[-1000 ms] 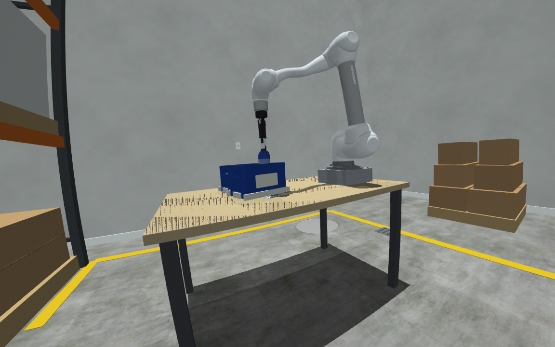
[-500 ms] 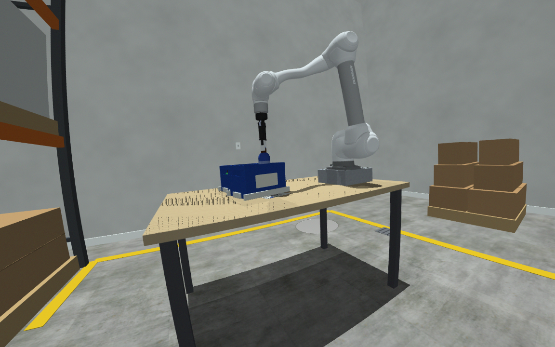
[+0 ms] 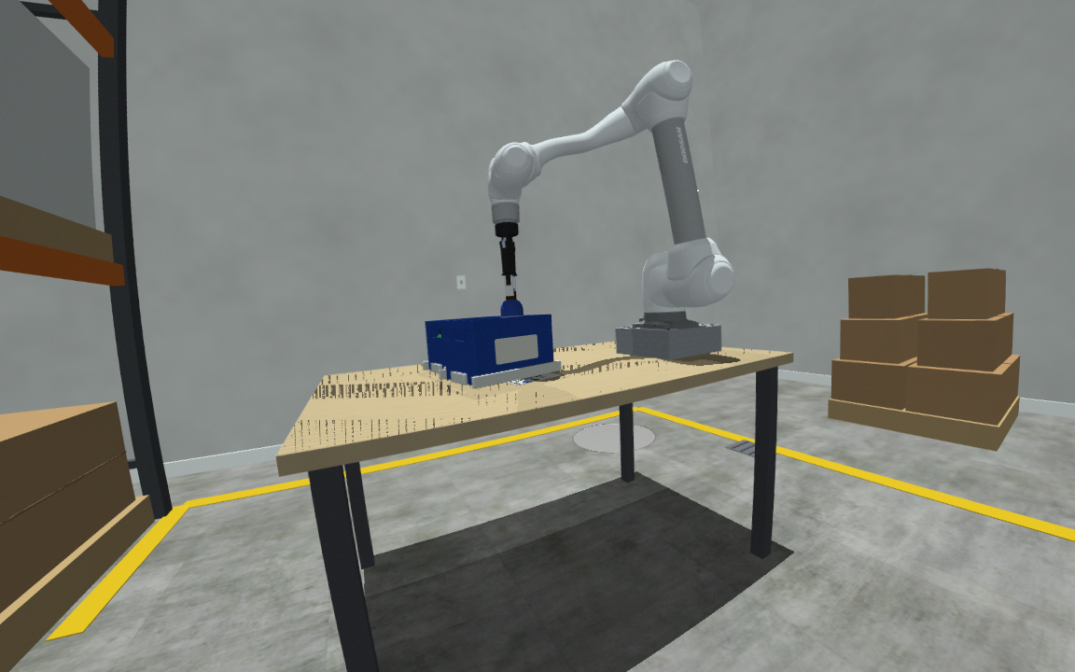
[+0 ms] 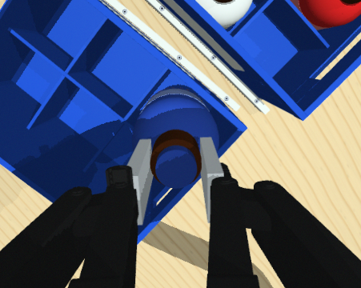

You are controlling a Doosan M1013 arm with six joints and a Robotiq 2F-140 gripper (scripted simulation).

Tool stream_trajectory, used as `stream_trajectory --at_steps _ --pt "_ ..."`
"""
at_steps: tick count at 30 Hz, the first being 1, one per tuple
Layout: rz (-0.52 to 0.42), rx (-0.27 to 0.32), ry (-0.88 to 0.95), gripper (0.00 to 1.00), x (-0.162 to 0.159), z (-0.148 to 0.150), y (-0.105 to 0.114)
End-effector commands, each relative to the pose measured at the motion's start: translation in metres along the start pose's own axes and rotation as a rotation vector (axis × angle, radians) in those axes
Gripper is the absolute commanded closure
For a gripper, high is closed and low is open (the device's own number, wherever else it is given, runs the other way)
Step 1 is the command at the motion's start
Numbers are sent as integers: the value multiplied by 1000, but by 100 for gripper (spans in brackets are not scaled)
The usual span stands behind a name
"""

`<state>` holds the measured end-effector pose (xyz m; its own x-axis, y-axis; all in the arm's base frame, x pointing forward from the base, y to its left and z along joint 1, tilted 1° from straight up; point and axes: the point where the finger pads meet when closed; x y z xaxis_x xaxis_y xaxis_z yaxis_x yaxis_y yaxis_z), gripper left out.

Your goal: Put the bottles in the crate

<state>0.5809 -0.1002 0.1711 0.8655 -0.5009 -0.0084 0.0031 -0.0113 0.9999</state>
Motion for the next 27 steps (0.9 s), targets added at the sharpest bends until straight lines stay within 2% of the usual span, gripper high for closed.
stream_trajectory --at_steps 1,27 --pt "0 0 0 100 0 0 -2" --pt "0 0 0 100 0 0 -24"
Point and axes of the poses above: the point where the finger pads meet when closed, its own y axis back along the fingers, its own z axis across the jaws, x = y × z, and after that the axes turned 4 degrees about y, right-handed
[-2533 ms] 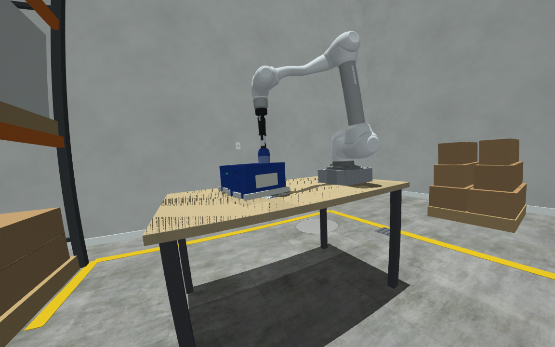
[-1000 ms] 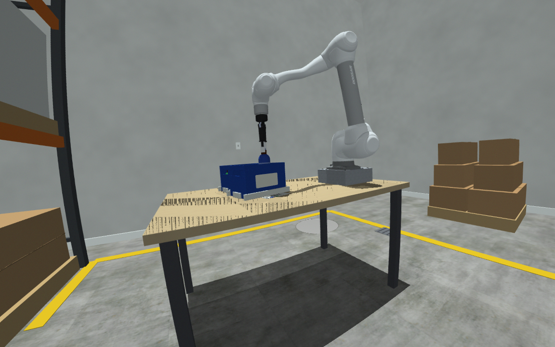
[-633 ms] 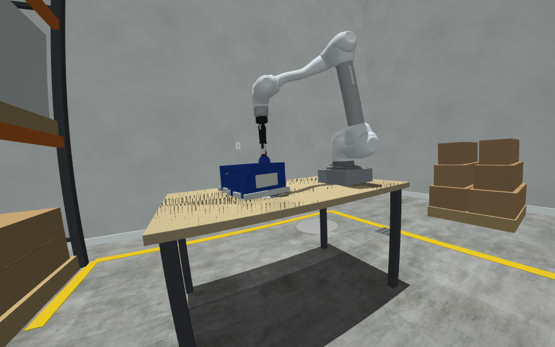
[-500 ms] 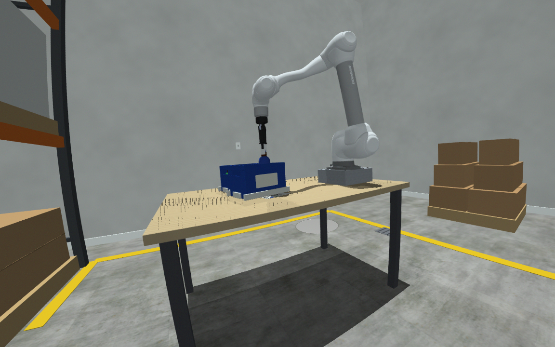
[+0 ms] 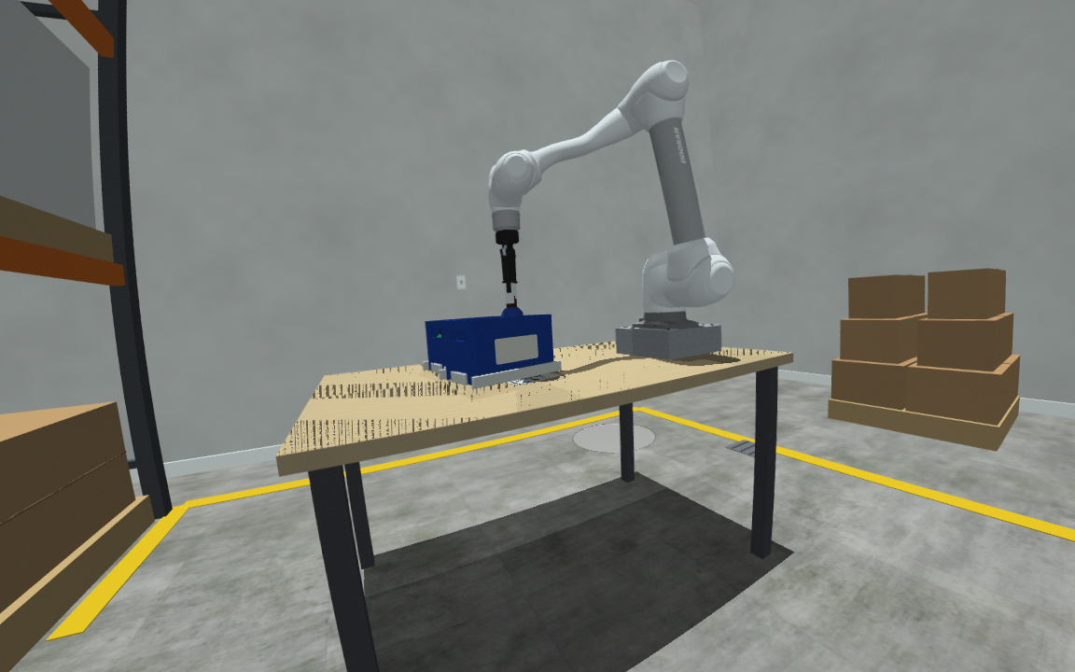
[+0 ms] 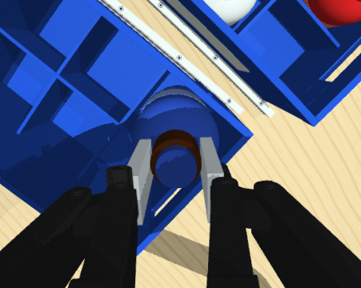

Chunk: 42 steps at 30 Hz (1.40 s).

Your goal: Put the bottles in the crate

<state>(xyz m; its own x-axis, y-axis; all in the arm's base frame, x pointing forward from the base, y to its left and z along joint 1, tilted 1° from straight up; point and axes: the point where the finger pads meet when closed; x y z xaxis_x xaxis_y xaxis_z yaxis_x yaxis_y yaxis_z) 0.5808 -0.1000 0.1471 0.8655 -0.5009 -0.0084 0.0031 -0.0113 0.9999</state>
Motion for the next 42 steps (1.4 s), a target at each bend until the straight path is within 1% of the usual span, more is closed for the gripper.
stream_trajectory --at_steps 1,42 --pt "0 0 0 100 0 0 -1" --pt "0 0 0 100 0 0 -38"
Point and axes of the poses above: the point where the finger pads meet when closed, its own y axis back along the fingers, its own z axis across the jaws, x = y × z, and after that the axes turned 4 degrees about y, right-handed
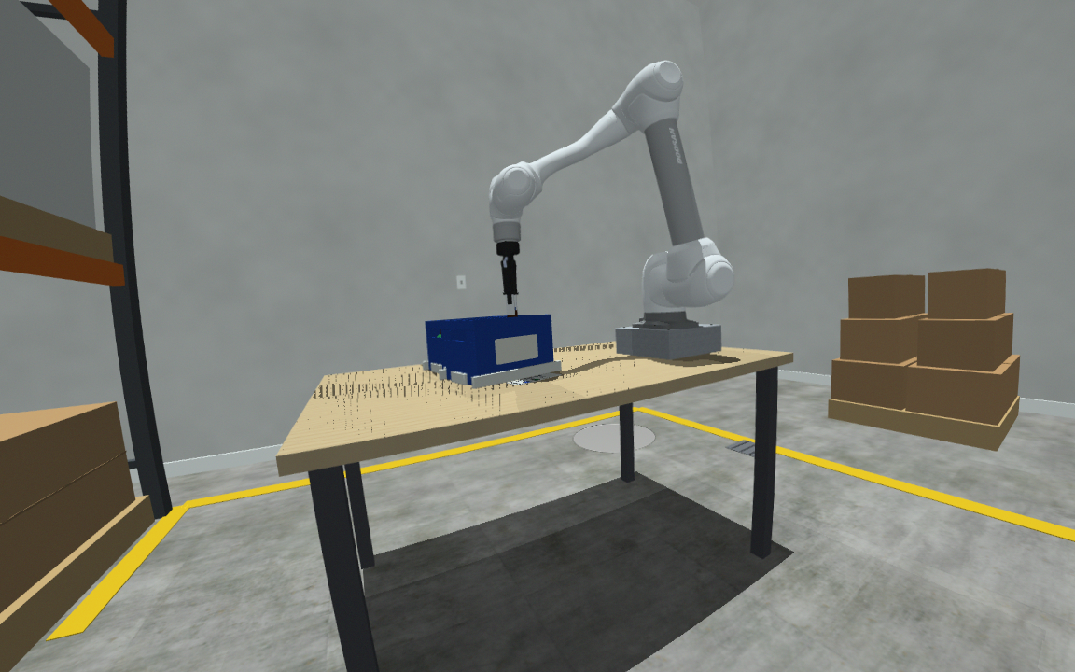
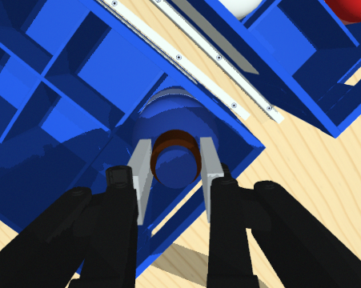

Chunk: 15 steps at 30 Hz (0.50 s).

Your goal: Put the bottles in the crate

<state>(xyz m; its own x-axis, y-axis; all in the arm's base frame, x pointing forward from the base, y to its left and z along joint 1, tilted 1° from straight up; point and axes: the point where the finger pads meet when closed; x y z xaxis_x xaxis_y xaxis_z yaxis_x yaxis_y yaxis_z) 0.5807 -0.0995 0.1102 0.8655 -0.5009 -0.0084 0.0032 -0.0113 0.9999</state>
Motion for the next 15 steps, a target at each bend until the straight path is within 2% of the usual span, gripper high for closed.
stream_trajectory --at_steps 1,15 --pt "0 0 0 100 0 0 -2" --pt "0 0 0 100 0 0 -10"
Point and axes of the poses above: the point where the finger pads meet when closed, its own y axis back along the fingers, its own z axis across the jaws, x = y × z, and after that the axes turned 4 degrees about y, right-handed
